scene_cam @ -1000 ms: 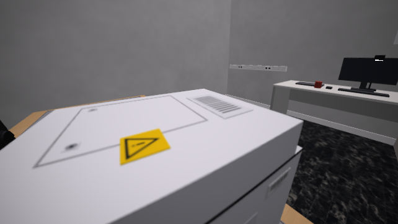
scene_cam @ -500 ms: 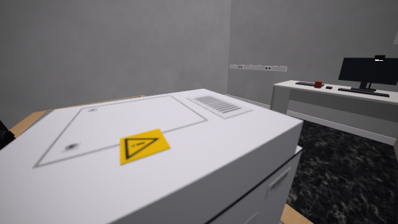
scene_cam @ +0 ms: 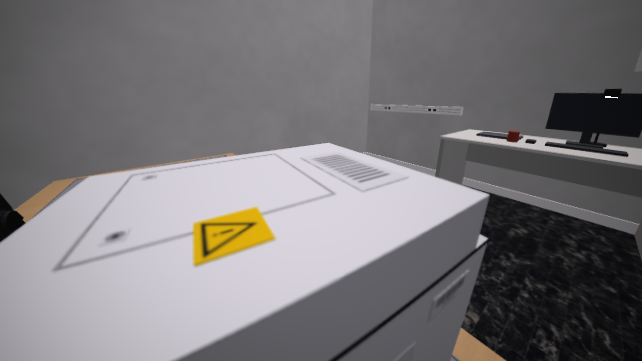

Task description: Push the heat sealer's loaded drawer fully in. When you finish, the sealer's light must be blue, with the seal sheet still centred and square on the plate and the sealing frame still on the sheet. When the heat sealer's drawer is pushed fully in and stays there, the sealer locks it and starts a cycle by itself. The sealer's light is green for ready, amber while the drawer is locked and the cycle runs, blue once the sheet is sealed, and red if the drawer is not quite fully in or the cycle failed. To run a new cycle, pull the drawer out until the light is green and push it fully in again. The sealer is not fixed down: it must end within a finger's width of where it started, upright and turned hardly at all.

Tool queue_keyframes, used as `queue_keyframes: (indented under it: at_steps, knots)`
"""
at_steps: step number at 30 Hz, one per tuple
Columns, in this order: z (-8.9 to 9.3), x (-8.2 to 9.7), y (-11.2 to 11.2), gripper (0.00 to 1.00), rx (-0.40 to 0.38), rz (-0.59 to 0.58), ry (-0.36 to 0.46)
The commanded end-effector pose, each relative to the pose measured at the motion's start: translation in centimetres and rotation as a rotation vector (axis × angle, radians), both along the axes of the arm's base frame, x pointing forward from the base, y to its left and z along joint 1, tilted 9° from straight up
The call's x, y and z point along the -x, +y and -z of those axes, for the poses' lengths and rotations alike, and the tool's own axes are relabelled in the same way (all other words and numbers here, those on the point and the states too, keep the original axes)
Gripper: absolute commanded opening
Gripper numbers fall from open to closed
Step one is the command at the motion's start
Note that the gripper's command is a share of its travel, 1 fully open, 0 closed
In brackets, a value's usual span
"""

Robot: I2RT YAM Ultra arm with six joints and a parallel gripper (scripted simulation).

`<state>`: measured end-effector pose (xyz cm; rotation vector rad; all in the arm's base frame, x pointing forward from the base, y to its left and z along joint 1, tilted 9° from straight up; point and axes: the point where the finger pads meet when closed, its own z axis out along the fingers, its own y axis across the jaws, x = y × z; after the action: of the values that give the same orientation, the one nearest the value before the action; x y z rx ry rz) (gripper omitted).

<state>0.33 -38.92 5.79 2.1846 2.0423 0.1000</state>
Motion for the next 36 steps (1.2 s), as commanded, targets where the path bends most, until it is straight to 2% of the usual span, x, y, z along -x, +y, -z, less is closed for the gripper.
queue_keyframes:
  at_steps: [1, 4, 5, 25, 33, 34, 36]
  knots:
    - [-0.45, 0.05, -0.38, 0.45, 0.021, 0.003, 0.002]
    - [-0.45, 0.05, -0.38, 0.45, 0.021, 0.003, 0.002]
    - [-0.45, 0.05, -0.38, 0.27, 0.021, 0.003, 0.002]
    - [-0.45, 0.05, -0.38, 0.13, 0.021, 0.003, 0.002]
    - [-0.45, 0.05, -0.38, 0.05, 0.021, 0.003, 0.002]
    - [-0.45, 0.05, -0.38, 0.0, 0.021, 0.003, 0.002]
    - [-0.45, 0.05, -0.38, 0.0, 0.021, 0.003, 0.002]
